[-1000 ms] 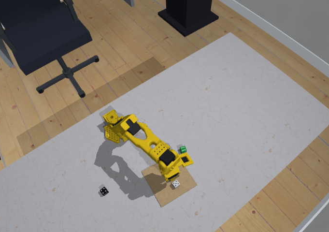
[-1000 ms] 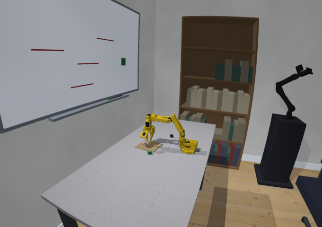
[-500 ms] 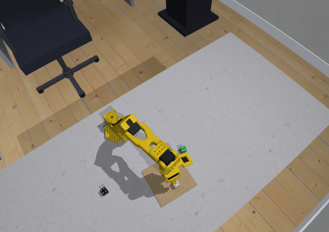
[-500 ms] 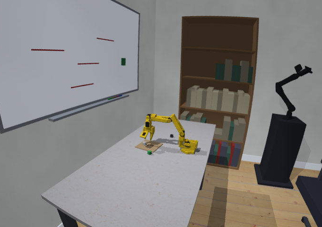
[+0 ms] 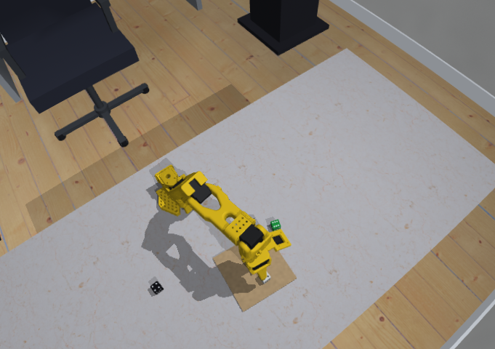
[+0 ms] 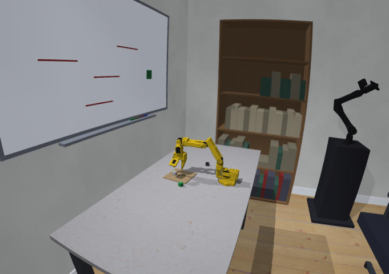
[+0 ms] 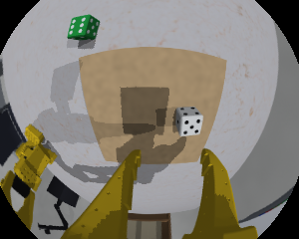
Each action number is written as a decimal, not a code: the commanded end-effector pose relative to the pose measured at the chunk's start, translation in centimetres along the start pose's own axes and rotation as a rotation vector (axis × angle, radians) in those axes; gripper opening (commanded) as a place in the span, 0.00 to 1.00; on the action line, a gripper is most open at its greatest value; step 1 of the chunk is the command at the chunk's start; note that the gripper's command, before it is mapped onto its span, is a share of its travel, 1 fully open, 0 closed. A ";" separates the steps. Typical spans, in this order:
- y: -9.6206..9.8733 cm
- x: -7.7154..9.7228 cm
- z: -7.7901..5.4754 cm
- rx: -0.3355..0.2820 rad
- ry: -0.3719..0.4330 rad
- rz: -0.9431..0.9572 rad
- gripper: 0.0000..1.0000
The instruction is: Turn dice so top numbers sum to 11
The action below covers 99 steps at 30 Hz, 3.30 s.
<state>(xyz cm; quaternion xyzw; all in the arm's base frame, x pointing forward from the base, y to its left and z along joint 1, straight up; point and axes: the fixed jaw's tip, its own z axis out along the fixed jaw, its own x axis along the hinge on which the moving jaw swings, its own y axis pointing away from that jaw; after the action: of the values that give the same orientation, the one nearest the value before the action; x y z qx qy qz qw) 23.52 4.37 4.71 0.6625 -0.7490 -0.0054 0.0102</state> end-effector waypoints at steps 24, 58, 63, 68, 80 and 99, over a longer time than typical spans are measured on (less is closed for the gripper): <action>-0.1 -0.3 -7.5 0.308 -0.101 0.013 0.29; 0.5 -1.3 -6.8 0.273 -0.079 -0.155 0.29; 1.0 -2.0 -6.2 0.245 -0.064 -0.276 0.29; 2.2 -3.4 -5.0 0.185 -0.037 -0.534 0.29; 4.9 -5.9 -2.7 0.051 0.001 -1.078 0.28; 6.3 -7.1 -1.5 -0.006 0.010 -1.368 0.28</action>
<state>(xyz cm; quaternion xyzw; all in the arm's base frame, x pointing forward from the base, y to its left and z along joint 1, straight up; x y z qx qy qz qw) 18.06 11.90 6.01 0.9850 -0.1708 -0.0180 0.0188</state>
